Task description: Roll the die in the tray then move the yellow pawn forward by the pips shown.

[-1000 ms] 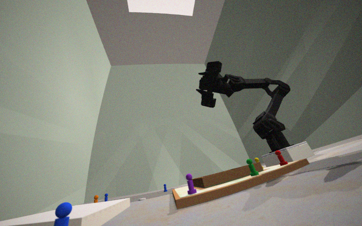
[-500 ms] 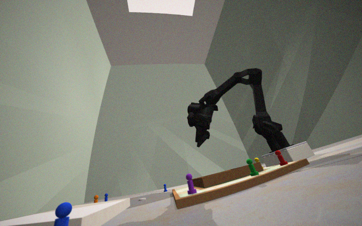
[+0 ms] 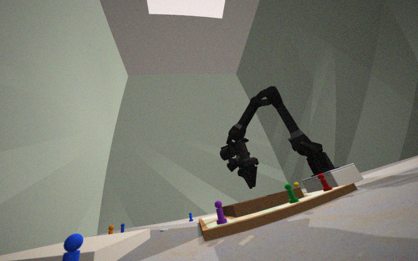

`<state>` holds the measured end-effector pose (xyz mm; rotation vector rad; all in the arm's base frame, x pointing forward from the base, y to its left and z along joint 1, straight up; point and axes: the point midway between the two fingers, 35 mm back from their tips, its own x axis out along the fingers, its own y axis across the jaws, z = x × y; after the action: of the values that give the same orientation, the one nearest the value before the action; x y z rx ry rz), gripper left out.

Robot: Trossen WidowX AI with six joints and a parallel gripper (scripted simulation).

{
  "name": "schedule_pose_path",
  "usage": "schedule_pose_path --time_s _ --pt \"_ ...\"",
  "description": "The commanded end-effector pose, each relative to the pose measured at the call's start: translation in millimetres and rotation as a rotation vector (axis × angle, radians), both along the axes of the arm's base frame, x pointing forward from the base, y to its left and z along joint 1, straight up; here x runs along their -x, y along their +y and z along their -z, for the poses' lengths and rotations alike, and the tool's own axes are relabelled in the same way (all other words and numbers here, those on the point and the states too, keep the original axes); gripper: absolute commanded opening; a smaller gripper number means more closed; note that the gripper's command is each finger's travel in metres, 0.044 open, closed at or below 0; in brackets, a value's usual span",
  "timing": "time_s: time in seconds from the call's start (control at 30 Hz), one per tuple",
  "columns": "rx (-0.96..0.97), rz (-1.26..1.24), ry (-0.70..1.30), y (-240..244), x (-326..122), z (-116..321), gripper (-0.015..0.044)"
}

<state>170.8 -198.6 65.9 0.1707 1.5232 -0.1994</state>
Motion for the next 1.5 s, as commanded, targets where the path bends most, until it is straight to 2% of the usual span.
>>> schedule_pose_path --time_s 0.0,0.33,1.2,1.43,1.47 --pt "-0.005 -0.012 0.020 -1.7 3.5 4.1 0.0275" --pt "-0.005 -0.012 0.020 -1.6 3.6 32.5 0.0275" --pt "-0.006 -0.012 0.020 -1.4 3.8 65.9 0.0275" --pt "-0.006 -0.012 0.020 -1.4 3.8 65.9 0.0091" --pt "-0.006 -0.012 0.020 -1.4 3.8 65.9 0.0085"
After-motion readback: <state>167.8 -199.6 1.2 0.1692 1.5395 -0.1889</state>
